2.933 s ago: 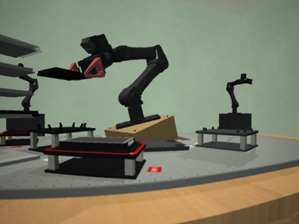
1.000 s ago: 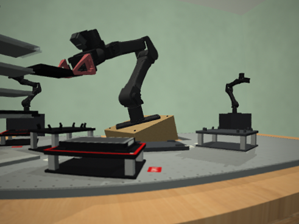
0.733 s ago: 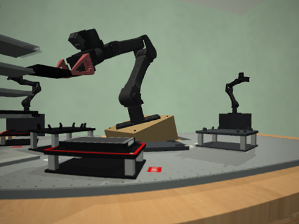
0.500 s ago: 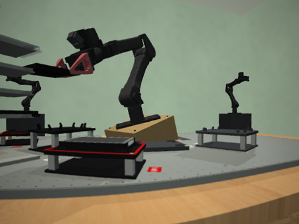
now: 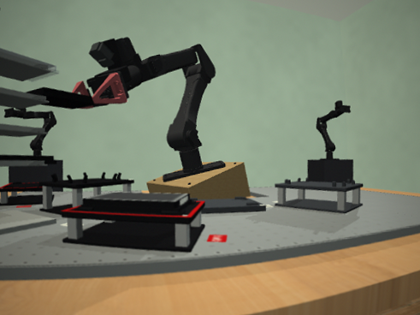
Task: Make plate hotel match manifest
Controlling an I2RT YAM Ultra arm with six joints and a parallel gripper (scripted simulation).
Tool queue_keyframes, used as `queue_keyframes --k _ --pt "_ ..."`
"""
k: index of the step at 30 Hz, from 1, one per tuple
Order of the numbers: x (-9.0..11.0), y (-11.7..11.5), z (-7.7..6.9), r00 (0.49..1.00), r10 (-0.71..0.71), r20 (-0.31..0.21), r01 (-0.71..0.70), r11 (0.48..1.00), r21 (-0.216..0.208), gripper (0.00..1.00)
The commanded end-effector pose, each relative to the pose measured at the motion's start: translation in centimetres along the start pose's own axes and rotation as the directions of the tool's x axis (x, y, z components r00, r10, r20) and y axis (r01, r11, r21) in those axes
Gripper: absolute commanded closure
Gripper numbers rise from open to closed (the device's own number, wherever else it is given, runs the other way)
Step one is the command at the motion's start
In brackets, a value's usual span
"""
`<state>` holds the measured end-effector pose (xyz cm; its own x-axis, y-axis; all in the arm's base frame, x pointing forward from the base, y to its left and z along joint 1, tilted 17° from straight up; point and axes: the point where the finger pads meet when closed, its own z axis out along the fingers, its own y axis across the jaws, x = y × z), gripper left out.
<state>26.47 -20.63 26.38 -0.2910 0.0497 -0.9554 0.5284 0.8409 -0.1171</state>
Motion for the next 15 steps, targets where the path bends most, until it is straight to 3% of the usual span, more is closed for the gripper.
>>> queue_keyframes --k 1,15 --pt "-1.26 -0.02 -0.15 0.999 -0.004 0.032 0.004 1.0 0.001 0.14" --pt "-1.26 -0.02 0.54 0.999 -0.004 0.033 0.004 1.0 0.001 0.14"
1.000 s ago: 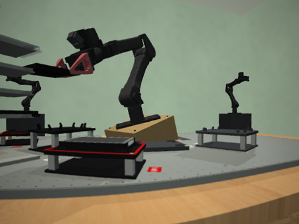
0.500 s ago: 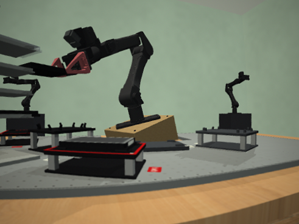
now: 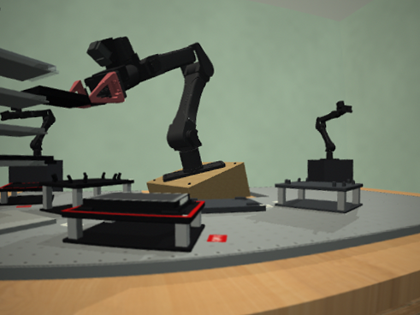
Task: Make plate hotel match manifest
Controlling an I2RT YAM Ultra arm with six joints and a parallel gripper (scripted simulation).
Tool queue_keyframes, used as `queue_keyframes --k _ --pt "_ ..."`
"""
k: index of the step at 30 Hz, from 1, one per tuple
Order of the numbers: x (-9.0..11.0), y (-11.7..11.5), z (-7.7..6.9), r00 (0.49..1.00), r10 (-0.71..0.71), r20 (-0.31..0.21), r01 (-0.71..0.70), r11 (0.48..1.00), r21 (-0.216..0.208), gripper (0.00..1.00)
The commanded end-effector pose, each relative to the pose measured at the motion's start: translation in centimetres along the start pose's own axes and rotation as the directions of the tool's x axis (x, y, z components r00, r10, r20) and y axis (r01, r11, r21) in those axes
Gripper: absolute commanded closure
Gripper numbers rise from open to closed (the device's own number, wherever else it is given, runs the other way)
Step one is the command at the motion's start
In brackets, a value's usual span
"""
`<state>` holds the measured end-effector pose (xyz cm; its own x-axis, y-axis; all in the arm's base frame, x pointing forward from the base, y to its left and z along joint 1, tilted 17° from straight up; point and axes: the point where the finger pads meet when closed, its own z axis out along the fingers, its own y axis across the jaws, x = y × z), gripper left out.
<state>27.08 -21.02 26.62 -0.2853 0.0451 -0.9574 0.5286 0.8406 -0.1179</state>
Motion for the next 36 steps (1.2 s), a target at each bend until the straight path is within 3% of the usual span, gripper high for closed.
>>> queue_keyframes --k 1,36 --pt "-0.8 0.0 0.0 1.0 -0.003 0.025 0.003 1.0 0.0 0.14" --pt "-1.4 0.0 2.0 1.0 -0.003 0.025 0.003 1.0 0.0 0.14"
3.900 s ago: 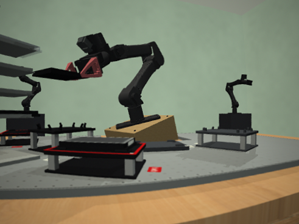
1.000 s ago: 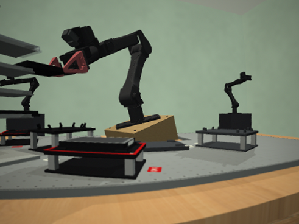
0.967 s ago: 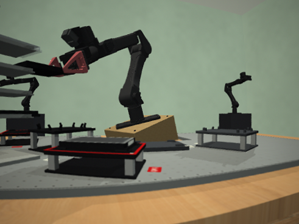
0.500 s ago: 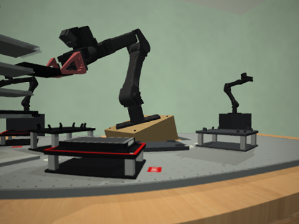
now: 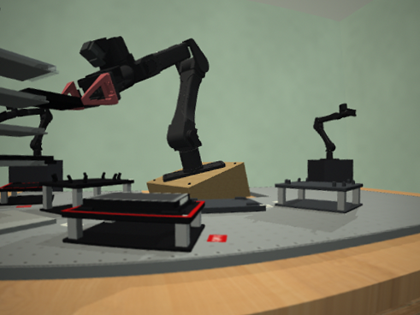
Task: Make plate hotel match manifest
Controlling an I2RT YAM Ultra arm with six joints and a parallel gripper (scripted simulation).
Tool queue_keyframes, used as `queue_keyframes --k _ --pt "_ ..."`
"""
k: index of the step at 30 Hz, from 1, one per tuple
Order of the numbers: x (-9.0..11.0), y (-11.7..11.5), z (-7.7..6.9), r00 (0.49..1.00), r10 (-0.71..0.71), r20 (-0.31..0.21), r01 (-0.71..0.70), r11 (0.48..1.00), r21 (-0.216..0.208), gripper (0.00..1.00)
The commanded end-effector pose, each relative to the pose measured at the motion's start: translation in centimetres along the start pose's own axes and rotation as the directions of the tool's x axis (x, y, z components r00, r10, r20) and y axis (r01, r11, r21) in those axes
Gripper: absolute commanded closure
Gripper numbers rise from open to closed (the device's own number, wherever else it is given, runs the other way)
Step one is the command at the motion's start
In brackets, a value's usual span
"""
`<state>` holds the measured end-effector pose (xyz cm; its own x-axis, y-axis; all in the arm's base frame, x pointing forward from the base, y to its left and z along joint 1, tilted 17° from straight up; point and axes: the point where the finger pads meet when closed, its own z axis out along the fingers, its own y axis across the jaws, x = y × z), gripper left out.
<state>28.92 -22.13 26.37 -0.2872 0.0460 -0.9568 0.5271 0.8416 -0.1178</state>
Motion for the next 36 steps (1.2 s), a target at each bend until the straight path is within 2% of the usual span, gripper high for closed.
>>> queue_keyframes --k 1,25,36 --pt "-1.0 -0.1 -0.1 1.0 -0.002 0.028 0.002 1.0 0.002 0.14" --pt "-1.4 -0.1 1.2 1.0 -0.002 0.028 0.002 1.0 0.002 0.14" --pt "-1.4 -0.1 1.2 1.0 -0.002 0.028 0.002 1.0 0.002 0.14"
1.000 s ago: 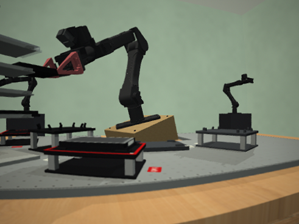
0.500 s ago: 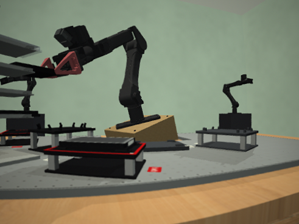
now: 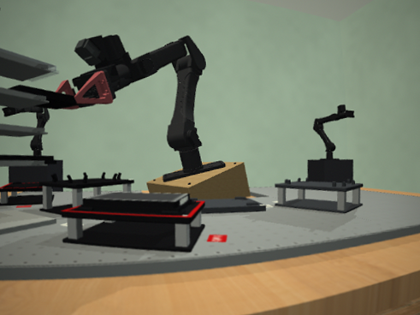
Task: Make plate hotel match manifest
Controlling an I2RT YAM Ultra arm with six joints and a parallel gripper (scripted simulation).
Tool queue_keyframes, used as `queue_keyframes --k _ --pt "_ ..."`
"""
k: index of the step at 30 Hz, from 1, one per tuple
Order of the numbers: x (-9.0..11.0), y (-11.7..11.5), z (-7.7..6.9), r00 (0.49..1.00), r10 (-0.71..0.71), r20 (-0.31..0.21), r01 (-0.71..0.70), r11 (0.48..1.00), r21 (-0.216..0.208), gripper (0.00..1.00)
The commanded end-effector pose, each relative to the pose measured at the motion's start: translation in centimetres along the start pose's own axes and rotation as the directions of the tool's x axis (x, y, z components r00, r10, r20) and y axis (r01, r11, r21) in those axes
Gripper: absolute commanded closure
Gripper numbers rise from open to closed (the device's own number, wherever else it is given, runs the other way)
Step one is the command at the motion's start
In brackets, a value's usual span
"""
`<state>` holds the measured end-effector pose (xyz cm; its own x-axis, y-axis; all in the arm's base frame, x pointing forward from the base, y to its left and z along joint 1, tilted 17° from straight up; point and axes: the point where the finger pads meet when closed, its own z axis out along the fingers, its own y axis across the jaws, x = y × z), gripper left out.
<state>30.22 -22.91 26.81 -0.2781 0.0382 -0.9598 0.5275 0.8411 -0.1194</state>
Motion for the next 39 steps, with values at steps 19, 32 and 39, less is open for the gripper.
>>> queue_keyframes --k 19,32,39 --pt "-0.4 0.0 0.0 1.0 -0.001 0.016 0.001 1.0 0.001 0.14" --pt "-0.4 0.0 0.8 1.0 -0.001 0.016 0.001 1.0 0.001 0.14" --pt "-0.4 0.0 1.1 1.0 -0.001 0.016 0.001 1.0 0.001 0.14"
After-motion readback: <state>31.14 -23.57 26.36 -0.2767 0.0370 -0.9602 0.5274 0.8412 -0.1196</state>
